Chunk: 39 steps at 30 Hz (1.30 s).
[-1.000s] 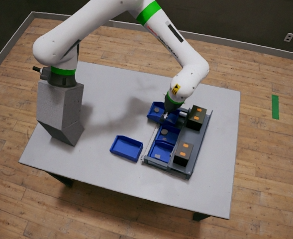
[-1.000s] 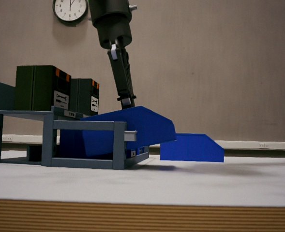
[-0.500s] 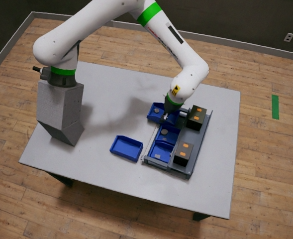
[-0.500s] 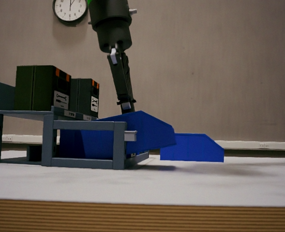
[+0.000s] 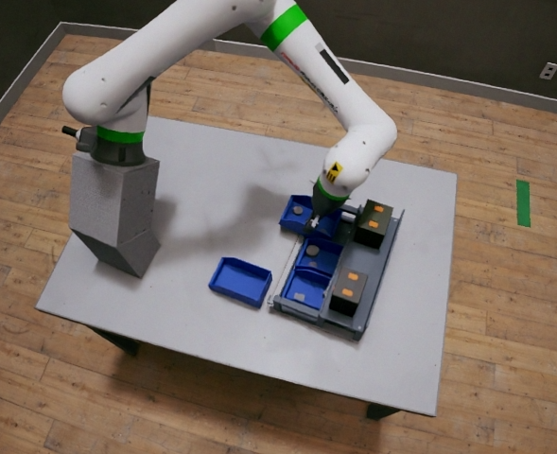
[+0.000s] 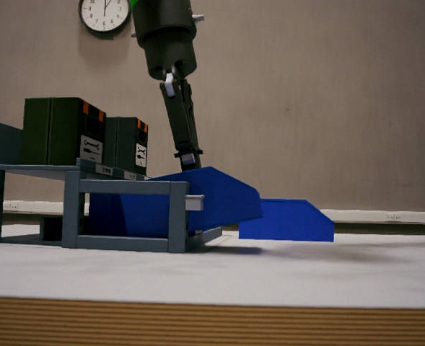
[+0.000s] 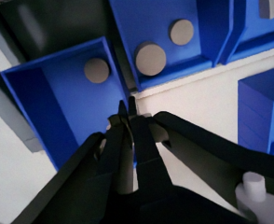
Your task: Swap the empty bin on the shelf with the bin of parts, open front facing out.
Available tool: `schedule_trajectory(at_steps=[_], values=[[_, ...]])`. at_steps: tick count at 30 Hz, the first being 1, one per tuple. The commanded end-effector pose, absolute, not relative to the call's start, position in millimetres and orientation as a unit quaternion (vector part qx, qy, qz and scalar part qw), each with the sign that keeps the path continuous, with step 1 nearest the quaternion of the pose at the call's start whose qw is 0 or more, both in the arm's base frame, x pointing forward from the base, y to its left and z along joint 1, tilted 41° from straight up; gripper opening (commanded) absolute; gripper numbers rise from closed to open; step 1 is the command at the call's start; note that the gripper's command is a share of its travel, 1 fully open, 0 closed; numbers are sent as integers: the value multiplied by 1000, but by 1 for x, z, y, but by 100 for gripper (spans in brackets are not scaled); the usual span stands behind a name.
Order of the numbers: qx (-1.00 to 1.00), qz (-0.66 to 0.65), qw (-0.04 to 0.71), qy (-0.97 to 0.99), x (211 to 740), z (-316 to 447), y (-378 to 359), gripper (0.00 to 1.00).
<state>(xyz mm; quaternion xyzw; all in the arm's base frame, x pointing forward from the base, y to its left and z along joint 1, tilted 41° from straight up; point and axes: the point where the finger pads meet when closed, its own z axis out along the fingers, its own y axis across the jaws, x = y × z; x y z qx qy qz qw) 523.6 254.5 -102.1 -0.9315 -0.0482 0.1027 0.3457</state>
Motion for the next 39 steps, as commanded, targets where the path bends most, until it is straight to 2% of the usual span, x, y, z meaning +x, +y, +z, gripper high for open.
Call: schedule_trajectory(at_steps=[1,39], values=[[-932,102,346,-48,524,-101,254,10],[-933,89,346,-43,534,-103,255,10]])
